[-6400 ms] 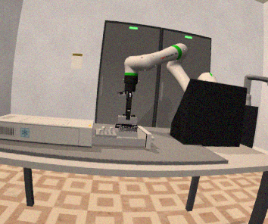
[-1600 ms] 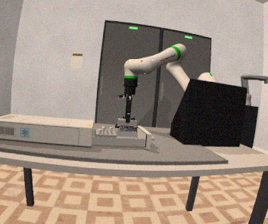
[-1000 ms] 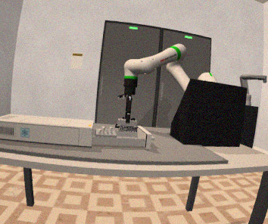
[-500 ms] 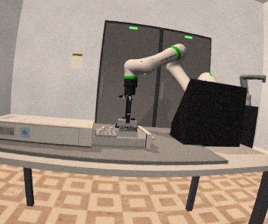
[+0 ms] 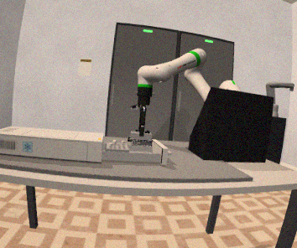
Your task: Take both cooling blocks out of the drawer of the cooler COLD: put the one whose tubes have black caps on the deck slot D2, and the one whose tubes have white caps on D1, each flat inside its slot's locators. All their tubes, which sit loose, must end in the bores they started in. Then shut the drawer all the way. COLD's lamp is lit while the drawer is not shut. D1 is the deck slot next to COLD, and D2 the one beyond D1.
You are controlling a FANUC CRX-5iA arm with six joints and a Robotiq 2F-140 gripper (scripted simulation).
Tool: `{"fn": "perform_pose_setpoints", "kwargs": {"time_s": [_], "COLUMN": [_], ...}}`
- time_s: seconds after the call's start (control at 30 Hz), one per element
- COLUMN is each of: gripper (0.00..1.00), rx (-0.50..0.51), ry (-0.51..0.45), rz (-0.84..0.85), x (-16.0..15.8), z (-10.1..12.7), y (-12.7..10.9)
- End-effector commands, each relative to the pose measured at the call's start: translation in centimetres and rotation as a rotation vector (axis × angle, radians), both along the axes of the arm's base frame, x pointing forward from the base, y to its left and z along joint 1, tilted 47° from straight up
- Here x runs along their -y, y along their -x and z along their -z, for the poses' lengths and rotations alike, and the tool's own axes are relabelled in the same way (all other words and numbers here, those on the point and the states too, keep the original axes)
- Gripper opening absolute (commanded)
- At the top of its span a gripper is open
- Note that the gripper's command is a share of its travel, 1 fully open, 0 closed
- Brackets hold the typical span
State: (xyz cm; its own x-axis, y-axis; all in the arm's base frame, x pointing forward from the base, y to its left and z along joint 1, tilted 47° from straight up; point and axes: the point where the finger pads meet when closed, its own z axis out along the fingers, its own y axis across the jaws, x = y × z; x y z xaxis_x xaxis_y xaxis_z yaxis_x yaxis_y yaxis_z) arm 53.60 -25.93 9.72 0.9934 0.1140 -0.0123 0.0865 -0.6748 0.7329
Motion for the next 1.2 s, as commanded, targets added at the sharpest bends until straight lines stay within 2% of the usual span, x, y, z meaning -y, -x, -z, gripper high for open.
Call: {"fn": "perform_pose_setpoints", "kwargs": {"time_s": [0.0,0.23,1.17], "gripper": [0.1,0.14,0.53], "rx": [0.001,0.001,0.001], "ry": [0.0,0.0,0.0], "rz": [-0.002,-0.002,-0.002], "x": [-0.06,-0.06,-0.06], "z": [-0.07,-0.07,-0.07], "y": [-0.08,-0.08,-0.08]}}
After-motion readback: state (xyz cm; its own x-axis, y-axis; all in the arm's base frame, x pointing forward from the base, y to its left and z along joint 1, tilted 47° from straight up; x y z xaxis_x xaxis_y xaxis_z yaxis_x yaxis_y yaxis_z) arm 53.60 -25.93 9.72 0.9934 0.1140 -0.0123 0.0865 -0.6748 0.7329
